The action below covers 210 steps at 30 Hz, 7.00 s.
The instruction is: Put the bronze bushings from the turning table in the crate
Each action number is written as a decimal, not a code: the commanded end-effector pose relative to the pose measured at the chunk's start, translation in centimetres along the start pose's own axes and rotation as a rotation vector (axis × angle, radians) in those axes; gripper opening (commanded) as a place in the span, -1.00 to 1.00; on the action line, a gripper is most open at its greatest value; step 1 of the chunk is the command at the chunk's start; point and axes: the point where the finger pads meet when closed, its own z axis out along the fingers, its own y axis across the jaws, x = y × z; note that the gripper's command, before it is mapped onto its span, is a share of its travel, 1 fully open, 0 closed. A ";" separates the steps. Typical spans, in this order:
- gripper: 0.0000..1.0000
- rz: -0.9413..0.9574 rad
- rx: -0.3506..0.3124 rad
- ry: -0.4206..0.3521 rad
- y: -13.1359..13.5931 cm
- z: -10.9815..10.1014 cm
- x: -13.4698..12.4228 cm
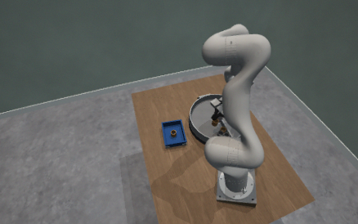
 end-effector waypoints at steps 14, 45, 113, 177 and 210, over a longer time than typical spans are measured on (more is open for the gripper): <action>-1.00 -0.001 -0.002 -0.002 4.5 9.0 10.8; -1.00 -0.001 -0.002 -0.002 8.1 16.5 19.8; -1.00 -0.001 -0.002 -0.002 8.1 23.9 13.6; -1.00 -0.001 -0.002 -0.002 8.2 25.9 11.9; -0.78 -0.001 -0.002 -0.002 8.2 25.9 11.9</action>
